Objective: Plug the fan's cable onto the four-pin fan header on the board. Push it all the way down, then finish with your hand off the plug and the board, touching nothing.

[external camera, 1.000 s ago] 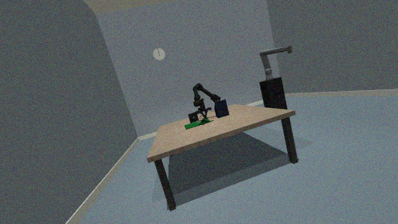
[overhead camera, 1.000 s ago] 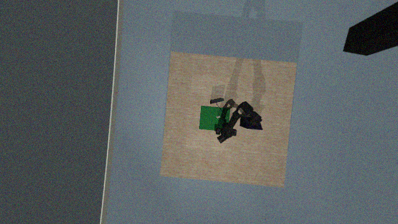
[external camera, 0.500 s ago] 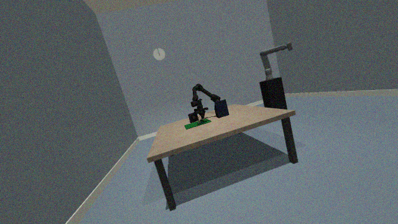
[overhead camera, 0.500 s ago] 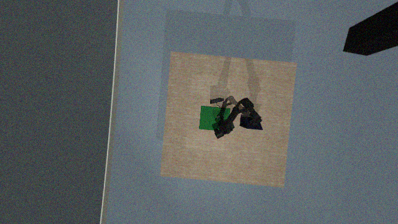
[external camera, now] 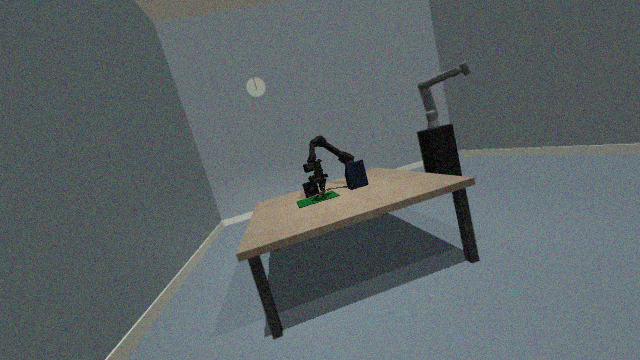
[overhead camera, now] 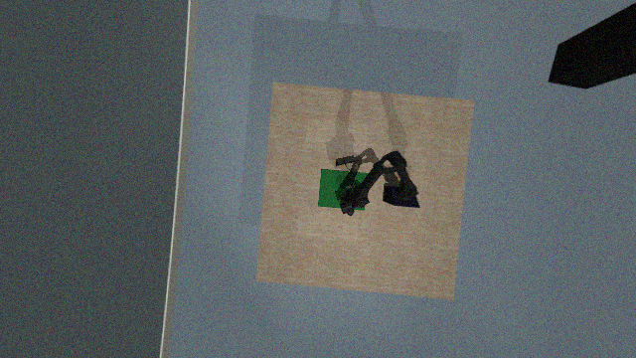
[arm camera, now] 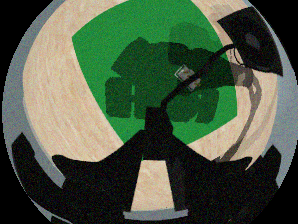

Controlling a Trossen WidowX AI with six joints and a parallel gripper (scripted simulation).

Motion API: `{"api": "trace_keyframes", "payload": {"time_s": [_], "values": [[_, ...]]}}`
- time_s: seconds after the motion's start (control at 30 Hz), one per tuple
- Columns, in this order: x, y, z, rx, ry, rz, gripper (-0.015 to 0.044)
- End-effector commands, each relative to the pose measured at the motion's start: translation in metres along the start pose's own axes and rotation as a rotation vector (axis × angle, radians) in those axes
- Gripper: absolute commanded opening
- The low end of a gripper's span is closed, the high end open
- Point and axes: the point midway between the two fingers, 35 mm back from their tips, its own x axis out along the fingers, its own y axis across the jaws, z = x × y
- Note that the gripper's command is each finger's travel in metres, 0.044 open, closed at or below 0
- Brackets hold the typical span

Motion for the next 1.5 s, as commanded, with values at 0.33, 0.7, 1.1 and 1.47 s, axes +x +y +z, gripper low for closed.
{"api": "trace_keyframes", "payload": {"time_s": [0.33, 0.7, 1.1, 1.47], "values": [[-0.001, -0.020, 0.029, -0.460, -0.010, -0.005, 0.0000], [0.000, -0.040, 0.050, -0.838, -0.008, -0.017, 0.0000], [0.001, -0.047, 0.056, -0.958, -0.007, -0.022, 0.0000], [0.000, -0.053, 0.053, -0.964, -0.006, -0.023, 0.0000]]}}
